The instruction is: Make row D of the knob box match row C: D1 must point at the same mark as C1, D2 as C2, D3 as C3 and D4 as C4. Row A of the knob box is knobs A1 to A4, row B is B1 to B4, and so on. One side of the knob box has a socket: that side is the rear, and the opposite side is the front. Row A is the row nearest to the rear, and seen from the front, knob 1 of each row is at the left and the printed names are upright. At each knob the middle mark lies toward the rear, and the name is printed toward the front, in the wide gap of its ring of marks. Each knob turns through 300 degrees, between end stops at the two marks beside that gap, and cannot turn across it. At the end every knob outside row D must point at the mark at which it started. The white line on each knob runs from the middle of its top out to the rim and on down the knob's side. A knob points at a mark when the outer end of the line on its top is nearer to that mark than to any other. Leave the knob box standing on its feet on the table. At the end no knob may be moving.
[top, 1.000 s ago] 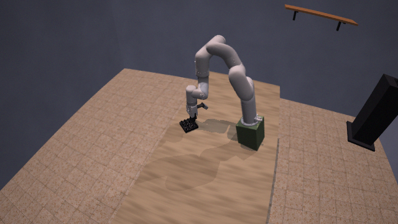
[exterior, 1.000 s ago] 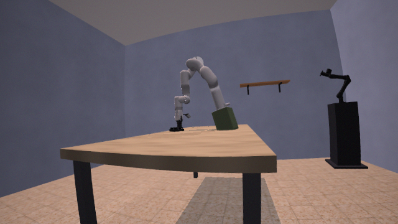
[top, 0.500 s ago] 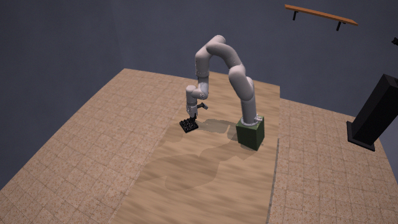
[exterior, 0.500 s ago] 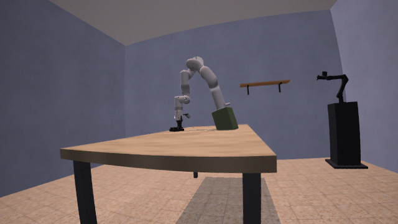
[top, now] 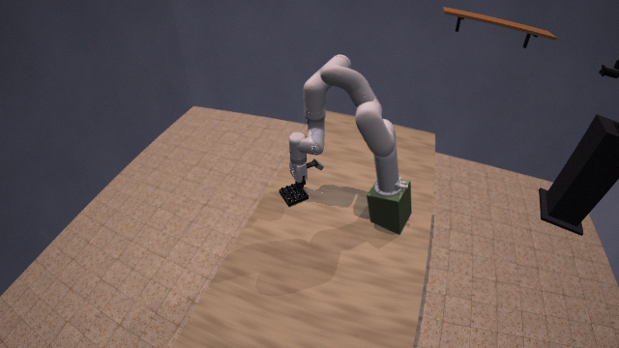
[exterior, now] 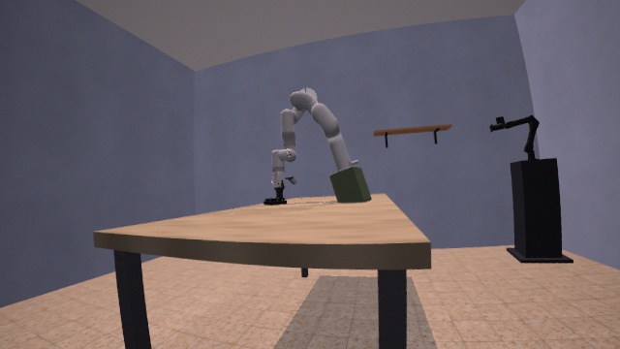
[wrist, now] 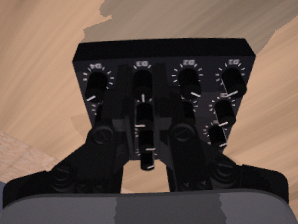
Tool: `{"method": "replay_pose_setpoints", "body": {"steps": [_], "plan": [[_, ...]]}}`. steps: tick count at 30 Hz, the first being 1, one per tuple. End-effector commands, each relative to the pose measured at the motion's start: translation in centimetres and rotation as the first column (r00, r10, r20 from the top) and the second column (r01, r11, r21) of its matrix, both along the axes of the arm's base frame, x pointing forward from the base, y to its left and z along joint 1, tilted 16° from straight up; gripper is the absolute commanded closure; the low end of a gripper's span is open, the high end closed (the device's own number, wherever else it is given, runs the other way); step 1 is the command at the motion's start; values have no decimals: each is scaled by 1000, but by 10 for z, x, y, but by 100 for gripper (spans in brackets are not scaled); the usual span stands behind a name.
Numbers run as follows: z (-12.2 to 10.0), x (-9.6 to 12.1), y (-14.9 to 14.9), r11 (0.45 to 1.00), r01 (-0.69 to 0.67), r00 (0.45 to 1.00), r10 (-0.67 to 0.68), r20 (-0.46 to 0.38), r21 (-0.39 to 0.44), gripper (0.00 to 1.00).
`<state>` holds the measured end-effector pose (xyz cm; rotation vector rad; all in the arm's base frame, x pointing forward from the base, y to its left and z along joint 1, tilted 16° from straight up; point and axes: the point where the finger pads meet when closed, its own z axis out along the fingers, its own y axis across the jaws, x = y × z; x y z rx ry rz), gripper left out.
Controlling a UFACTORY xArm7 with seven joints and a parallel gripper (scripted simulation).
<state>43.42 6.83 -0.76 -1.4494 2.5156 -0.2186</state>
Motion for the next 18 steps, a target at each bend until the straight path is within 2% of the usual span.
{"method": "replay_pose_setpoints", "body": {"steps": [1,18], "plan": [[1,1,0,1000,0,1000,0,3,1,92],[1,1,0,1000,11,1000,-11,3,4,92]]}}
